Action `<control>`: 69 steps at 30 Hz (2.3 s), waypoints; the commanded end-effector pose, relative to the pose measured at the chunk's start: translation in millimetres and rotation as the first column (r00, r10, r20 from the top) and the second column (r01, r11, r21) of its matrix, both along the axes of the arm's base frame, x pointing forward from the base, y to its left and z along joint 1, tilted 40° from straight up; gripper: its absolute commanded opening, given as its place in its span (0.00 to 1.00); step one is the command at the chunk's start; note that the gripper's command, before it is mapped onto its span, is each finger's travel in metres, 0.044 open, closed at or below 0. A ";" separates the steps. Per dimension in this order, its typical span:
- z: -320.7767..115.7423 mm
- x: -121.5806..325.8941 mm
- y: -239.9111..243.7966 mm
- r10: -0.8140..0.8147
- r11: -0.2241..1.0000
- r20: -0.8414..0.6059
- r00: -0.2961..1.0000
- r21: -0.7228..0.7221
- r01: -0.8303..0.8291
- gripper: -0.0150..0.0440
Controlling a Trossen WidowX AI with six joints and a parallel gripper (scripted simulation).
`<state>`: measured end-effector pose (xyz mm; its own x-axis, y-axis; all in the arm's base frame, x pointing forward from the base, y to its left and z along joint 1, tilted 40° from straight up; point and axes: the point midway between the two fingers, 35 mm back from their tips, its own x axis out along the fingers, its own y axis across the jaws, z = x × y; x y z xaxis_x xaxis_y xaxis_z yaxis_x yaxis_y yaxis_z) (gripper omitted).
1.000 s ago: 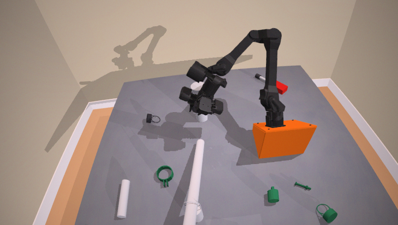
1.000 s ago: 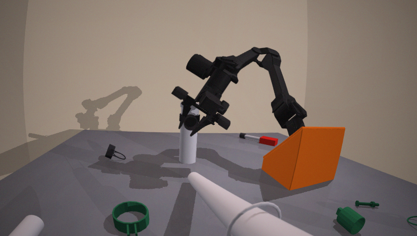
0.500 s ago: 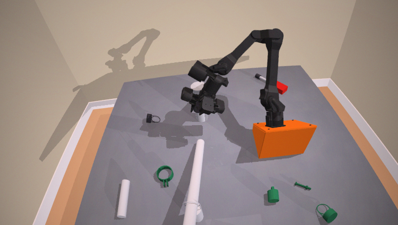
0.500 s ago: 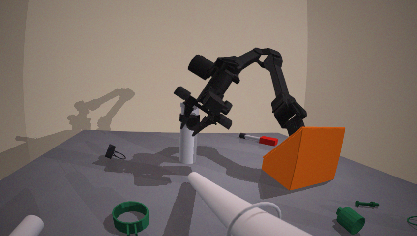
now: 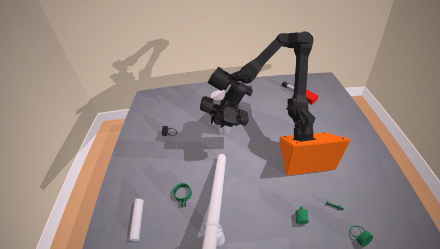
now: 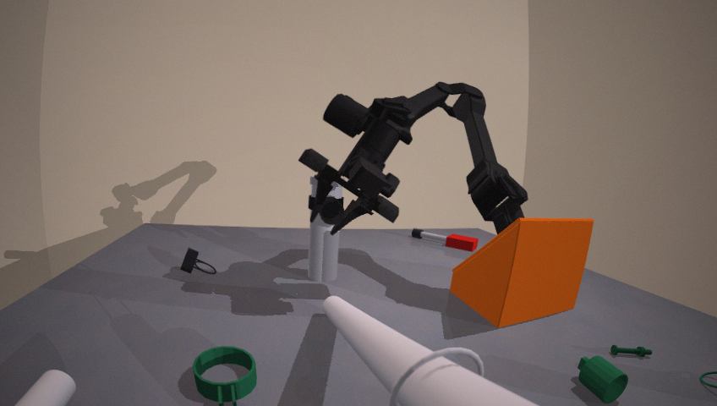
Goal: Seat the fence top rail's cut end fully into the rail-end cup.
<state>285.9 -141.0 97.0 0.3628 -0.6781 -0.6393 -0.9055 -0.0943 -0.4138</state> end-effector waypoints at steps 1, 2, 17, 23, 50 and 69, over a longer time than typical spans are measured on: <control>0.0 0.3 0.5 -0.001 1.000 0.000 1.000 0.000 0.001 0.70; 0.0 0.7 1.6 -0.001 1.000 0.000 1.000 0.001 0.001 0.74; 3.6 13.9 49.6 -0.007 1.000 0.006 1.000 0.007 0.007 1.00; 4.5 18.8 61.1 -0.063 0.996 0.076 0.995 0.062 0.058 1.00; -1.6 39.0 201.4 -0.873 0.484 0.389 0.296 0.770 0.415 1.00; -86.5 50.9 167.0 -0.425 0.885 -0.166 0.890 0.130 0.447 1.00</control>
